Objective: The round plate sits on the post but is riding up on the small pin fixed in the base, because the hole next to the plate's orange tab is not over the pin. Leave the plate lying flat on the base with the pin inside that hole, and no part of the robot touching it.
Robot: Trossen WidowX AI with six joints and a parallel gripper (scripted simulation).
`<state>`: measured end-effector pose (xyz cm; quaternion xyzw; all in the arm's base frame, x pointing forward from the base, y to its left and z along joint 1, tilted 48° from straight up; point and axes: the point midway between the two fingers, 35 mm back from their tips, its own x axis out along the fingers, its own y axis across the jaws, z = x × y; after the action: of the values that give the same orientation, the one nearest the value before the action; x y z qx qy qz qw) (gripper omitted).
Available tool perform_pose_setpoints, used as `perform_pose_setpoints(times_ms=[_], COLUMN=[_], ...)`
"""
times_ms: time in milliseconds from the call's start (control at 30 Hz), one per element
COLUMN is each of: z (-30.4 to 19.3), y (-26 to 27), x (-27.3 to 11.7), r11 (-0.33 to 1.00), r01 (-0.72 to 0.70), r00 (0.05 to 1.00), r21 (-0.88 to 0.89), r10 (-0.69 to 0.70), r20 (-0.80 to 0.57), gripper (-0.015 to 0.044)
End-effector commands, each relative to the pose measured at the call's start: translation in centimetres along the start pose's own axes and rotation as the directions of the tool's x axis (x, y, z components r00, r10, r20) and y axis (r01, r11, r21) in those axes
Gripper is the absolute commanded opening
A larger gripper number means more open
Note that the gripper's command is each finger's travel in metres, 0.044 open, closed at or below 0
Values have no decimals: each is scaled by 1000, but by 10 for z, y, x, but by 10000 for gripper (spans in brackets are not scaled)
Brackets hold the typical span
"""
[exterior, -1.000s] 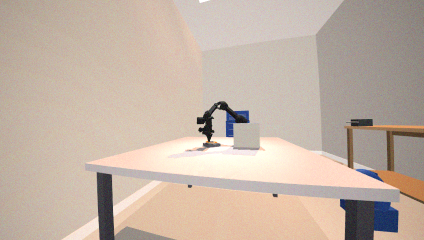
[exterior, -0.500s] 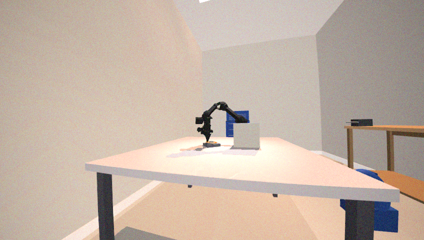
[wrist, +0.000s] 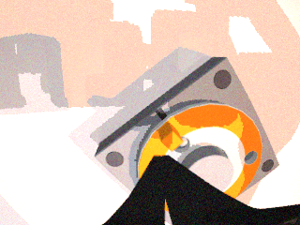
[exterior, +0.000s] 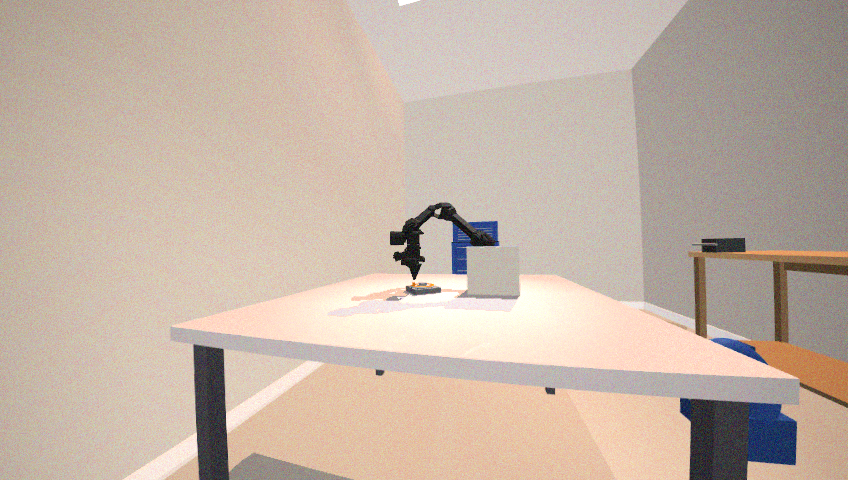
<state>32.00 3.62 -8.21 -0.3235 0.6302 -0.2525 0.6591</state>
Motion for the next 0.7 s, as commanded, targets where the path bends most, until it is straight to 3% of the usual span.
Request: perform_pose_setpoints(times_ms=[0, 667], z=[0, 1], y=[0, 1], x=[-27, -24], r11=[1000, 1000], r01=[-9, -5], r00=[1000, 1000], r21=[7, 2], r10=[9, 5], r20=[10, 17], gripper=[0, 0])
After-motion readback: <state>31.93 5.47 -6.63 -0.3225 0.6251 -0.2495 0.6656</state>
